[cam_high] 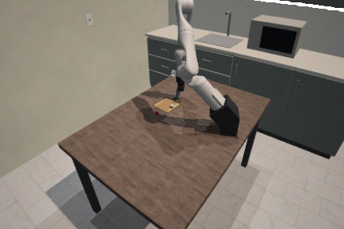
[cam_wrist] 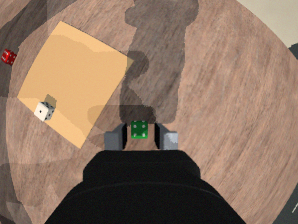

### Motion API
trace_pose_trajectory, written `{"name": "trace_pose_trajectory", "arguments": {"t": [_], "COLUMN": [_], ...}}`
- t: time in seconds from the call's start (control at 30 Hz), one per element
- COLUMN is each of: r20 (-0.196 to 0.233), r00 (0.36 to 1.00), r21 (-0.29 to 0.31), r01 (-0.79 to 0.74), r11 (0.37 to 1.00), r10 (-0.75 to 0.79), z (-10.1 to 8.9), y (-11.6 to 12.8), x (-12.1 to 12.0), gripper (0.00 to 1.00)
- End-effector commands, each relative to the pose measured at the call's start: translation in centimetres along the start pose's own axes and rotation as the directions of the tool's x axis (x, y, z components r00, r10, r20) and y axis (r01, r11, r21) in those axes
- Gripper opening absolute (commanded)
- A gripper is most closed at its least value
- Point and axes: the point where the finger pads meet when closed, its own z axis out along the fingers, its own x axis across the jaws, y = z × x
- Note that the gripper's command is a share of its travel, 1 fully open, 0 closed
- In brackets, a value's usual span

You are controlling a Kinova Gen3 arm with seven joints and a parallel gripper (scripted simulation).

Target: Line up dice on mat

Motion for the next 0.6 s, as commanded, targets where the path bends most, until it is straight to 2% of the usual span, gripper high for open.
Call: {"name": "trace_pose_trajectory", "arguments": {"t": [0.0,0.3,0.57], "r20": [0.003,0.002,0.001], "r00": [1.000,1.000,1.000], "r21": [0.002,0.004,0.004], "r01": [-0.004,-0.006,-0.006], "r11": [1.000,1.000,1.000], "r10": [0.004,0.006,0.006], "z": [0.5,1.9,2.2], "y": [-0.2,-0.2,-0.2], "x": [-0.2,-0.1,0.0], "gripper": [0.70,0.70,0.70]}}
